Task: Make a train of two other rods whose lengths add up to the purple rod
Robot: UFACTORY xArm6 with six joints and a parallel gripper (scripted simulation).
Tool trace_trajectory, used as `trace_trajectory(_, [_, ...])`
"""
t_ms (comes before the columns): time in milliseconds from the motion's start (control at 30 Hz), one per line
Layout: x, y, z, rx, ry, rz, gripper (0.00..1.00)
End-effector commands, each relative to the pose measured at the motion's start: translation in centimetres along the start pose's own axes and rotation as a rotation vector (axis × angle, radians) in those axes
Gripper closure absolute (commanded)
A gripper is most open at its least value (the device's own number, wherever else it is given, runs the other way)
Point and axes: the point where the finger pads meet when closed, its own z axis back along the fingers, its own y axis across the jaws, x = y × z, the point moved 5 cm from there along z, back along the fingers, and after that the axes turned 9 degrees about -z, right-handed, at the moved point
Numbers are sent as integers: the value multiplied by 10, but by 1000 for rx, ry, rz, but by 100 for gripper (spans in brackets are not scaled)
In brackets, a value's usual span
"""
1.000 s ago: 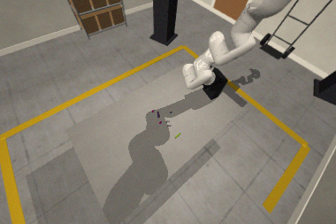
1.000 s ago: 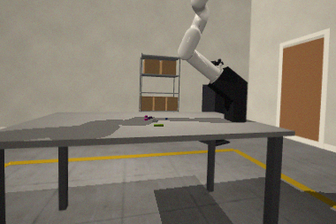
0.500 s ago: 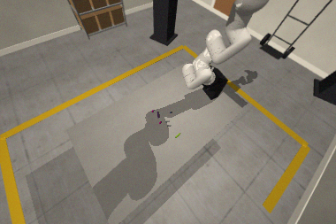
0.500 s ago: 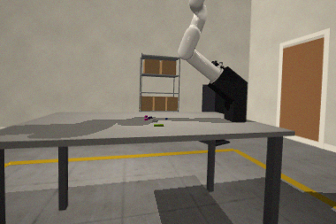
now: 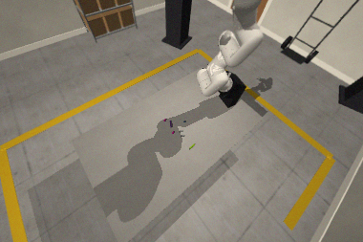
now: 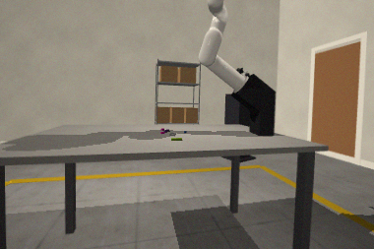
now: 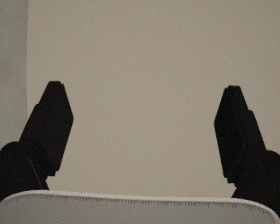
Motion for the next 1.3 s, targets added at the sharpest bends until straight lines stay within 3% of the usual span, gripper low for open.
trace_trajectory(0, [-19, -31, -18, -39, 44, 21, 0])
trace_trajectory(467, [-84, -125, -52, -157, 177, 70, 0])
trace_trajectory(533, [-84, -125, -52, -157, 177, 70, 0])
trace_trajectory(567, [-100, -145, -56, -181, 208, 80, 0])
trace_trajectory(1033, [-173, -238, -60, -285, 350, 119, 0])
trace_trajectory(1100, [-173, -238, -60, -285, 350, 119, 0])
trace_trajectory(1133, [-189, -258, -58, -307, 382, 127, 0])
trace_trajectory(1267, [-207, -280, -54, -330, 417, 135, 0])
